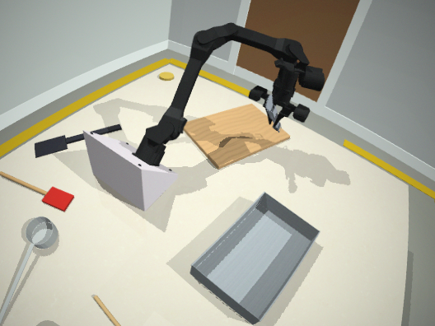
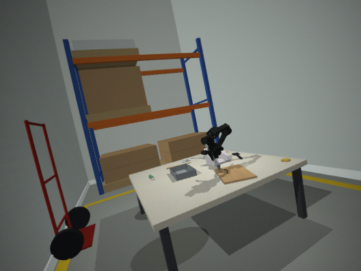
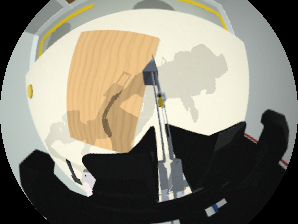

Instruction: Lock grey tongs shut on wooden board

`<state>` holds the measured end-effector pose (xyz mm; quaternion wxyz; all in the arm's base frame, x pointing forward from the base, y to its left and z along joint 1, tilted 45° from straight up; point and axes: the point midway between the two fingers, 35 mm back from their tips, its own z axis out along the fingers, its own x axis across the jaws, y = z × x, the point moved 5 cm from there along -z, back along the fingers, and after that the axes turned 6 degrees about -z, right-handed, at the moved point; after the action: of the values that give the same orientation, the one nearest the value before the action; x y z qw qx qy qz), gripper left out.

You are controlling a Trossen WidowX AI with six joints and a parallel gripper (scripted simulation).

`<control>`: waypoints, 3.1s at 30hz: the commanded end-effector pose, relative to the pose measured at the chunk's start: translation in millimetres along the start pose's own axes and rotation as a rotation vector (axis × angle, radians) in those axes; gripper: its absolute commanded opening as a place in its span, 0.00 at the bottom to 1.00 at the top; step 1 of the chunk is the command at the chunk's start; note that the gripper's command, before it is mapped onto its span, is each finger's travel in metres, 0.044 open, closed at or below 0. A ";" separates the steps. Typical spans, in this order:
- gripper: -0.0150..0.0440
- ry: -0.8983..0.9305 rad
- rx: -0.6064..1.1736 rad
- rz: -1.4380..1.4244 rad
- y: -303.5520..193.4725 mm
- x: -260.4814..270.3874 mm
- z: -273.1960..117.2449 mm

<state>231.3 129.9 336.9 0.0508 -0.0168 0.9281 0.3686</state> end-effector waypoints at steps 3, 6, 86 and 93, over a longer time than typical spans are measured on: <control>0.00 -0.018 -0.006 -0.255 9.2 12.5 -3.6; 0.00 -0.021 -0.009 -0.386 13.4 18.6 -4.2; 0.00 -0.411 0.261 -2.591 54.7 122.0 -16.0; 0.00 -0.543 0.368 -2.600 54.9 125.5 -11.6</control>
<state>104.9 164.0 367.3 0.5236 -0.8156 0.2370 -0.0671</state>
